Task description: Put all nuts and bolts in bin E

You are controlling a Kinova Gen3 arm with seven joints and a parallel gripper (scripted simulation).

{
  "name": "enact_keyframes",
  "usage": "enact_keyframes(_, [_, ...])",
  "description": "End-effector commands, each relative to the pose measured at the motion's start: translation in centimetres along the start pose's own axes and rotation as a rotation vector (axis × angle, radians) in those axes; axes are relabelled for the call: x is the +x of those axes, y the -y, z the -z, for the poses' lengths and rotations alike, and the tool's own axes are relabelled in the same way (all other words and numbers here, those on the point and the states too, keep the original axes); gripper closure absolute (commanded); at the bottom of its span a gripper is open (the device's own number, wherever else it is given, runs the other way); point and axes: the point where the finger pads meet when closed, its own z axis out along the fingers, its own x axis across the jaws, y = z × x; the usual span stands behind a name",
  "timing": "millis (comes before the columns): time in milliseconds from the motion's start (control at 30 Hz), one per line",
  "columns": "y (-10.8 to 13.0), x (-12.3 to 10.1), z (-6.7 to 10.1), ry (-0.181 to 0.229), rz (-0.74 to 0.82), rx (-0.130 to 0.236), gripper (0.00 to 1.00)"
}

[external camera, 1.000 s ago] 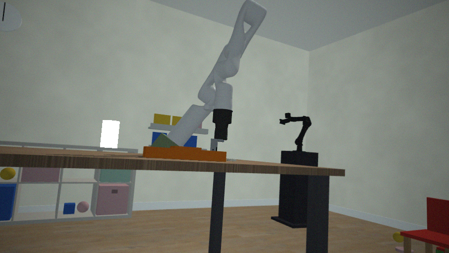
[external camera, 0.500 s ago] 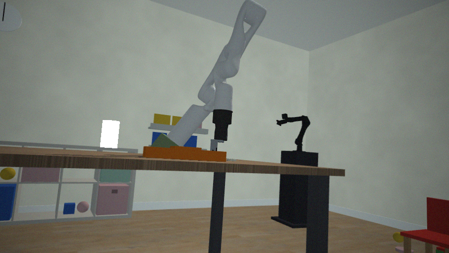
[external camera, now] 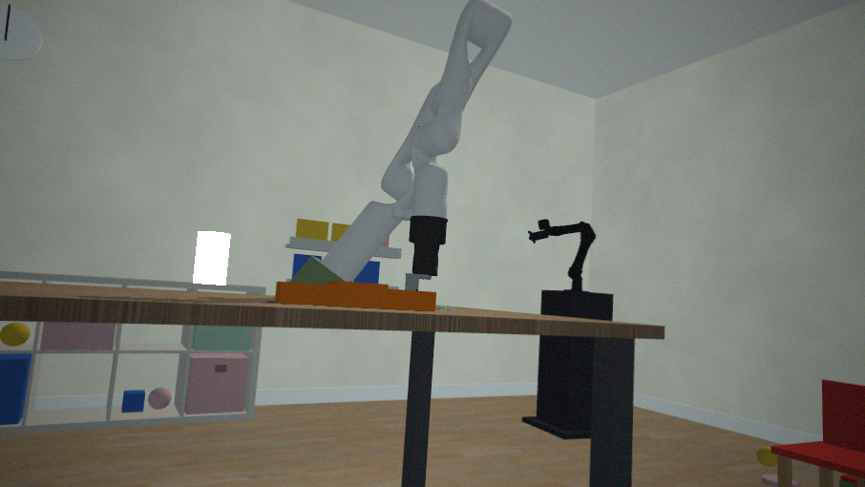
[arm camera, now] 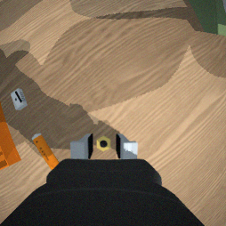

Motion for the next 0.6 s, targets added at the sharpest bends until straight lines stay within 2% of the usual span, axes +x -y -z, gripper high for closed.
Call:
enact_keyframes(0, [0.01,-0.05,0.00,0.000,-0.001,0.000,0.36])
enact_keyframes(67, [0.01,-0.07,0.00,0.000,-0.001,0.000,0.36])
enact_keyframes(100, [0.00,-0.07,0.00,0.000,-0.001,0.000,0.66])
enact_keyframes(567, [0.01,-0.07,0.01,0.001,-0.001,0.000,0.66])
